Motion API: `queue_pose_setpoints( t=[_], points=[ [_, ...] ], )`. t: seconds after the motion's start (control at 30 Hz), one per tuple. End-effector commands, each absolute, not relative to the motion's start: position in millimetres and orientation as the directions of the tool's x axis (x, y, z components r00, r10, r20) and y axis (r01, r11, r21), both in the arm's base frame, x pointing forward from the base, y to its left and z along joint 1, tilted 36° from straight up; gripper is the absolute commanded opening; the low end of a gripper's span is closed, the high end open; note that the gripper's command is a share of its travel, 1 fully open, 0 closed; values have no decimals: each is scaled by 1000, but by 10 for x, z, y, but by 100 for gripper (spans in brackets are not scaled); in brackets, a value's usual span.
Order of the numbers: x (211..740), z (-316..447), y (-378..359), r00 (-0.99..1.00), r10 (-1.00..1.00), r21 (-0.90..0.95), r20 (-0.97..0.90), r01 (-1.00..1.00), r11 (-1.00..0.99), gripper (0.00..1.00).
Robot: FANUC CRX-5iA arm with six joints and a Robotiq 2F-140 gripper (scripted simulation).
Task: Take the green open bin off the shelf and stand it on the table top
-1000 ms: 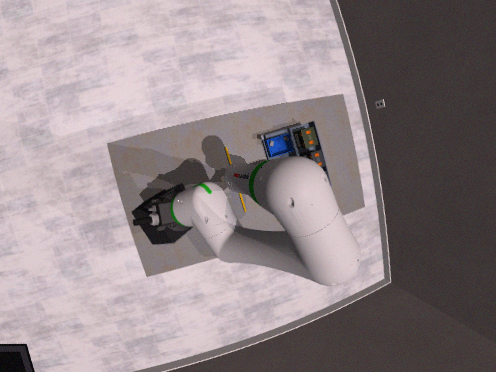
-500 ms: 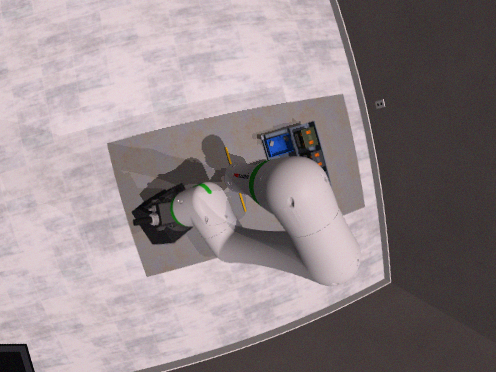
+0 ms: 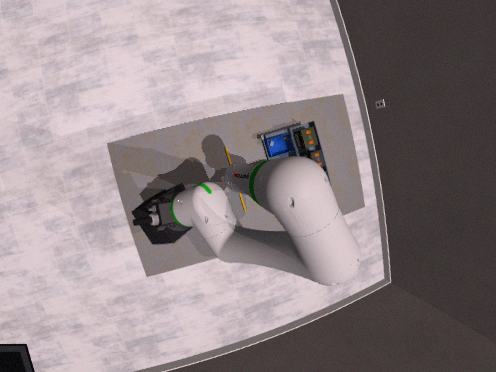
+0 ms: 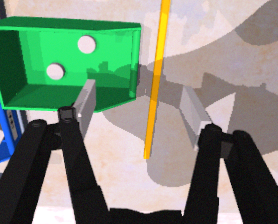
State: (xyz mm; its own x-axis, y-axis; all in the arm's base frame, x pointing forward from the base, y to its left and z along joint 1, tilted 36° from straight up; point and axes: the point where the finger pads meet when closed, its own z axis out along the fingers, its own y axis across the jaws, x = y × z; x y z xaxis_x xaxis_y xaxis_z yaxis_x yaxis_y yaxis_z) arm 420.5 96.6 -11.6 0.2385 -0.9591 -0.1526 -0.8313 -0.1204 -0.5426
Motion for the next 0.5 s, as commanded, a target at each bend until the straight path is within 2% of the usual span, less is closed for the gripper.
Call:
queue_pose_setpoints(
  t=[0.0,0.47],
  points=[
    [4204,-122,970,223,-966,-575,-129,-811,-111,57],
    [4204,-122,970,223,-966,-575,-129,-811,-111,57]
  ],
)
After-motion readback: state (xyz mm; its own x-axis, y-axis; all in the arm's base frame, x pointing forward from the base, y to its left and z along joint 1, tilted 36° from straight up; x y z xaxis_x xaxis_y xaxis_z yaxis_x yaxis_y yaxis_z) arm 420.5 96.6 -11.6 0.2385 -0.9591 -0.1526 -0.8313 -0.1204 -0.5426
